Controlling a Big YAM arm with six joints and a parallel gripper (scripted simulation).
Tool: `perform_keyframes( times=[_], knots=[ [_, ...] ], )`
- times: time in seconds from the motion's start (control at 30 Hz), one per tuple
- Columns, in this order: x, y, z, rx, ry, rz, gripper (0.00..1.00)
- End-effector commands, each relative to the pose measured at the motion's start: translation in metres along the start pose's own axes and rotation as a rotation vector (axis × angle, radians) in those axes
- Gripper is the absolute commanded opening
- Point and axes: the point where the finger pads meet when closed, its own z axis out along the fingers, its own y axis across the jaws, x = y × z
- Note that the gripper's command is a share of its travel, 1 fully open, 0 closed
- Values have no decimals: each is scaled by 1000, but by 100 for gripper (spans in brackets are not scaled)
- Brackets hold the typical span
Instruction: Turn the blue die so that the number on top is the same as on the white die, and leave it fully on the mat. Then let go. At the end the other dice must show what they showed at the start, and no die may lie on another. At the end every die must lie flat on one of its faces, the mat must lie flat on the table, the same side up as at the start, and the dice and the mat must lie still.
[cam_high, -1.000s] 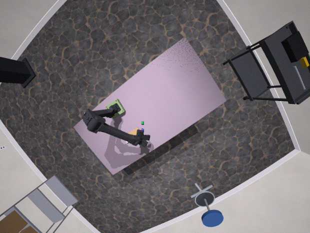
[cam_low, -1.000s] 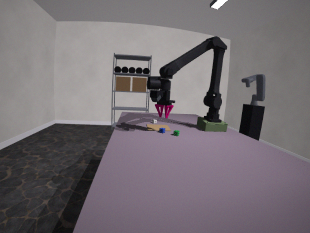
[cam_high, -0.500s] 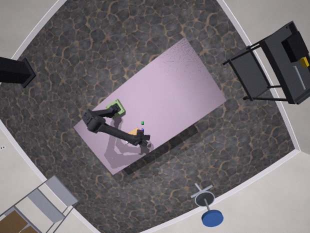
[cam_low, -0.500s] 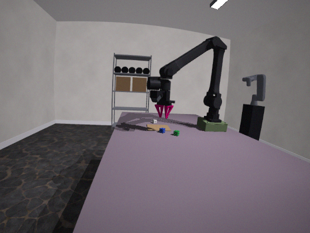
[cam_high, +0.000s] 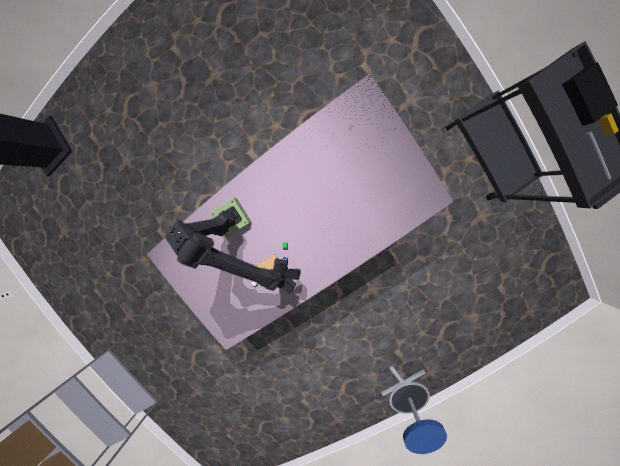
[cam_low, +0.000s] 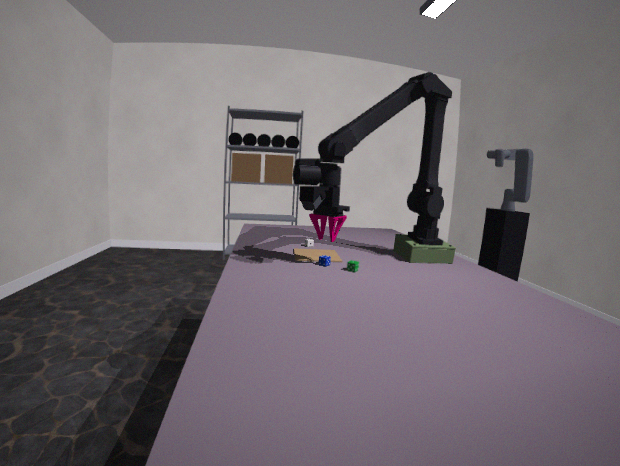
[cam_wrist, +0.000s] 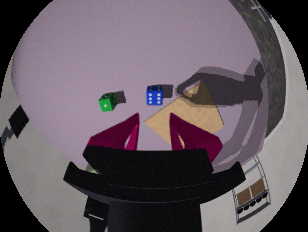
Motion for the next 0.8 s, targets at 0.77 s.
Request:
perform_keyframes(
  times=[0.77],
  knots=[
    [-29, -9, 8, 46, -82, -18, 39]
  ],
)
